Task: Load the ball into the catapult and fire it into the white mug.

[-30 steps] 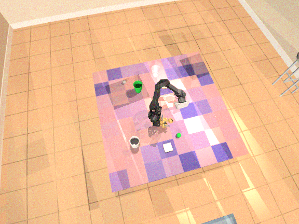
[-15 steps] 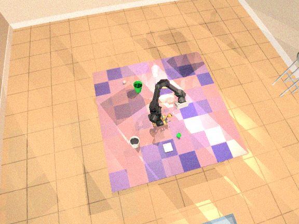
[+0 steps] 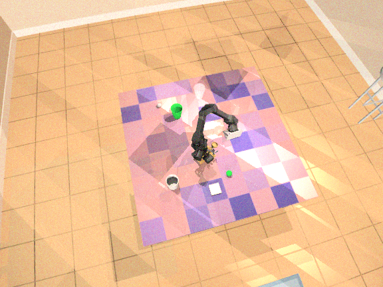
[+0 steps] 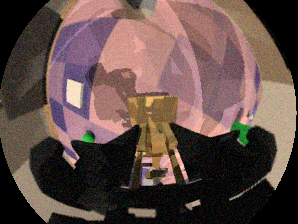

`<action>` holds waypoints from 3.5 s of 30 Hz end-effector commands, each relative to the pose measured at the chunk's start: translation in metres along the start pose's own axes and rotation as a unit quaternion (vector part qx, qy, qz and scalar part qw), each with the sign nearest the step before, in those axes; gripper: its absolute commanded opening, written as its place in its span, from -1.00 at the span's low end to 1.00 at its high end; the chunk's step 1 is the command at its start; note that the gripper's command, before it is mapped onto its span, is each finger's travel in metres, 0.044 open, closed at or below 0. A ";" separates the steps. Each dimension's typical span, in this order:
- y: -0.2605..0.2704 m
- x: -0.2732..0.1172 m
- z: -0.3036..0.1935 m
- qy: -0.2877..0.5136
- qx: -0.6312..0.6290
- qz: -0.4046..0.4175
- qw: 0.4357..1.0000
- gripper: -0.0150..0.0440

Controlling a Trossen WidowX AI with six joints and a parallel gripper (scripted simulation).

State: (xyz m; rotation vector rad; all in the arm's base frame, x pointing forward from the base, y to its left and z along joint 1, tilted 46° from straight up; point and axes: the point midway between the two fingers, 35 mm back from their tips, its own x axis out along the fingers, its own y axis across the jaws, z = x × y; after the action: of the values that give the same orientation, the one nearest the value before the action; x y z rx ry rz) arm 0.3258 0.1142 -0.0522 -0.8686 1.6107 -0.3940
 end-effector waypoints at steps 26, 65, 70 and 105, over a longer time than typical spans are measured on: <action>0.007 0.029 0.005 -0.008 -0.016 0.002 1.000 -0.49; 0.006 -0.061 0.002 -0.003 -0.015 0.006 1.000 1.00; 0.006 -0.044 0.006 -0.007 -0.015 0.005 1.000 1.00; 0.006 0.019 0.003 -0.008 -0.016 0.003 1.000 1.00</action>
State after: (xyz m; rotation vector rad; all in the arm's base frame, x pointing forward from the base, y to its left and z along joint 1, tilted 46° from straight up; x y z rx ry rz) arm 0.3270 0.1104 -0.0662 -0.8836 1.6083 -0.3577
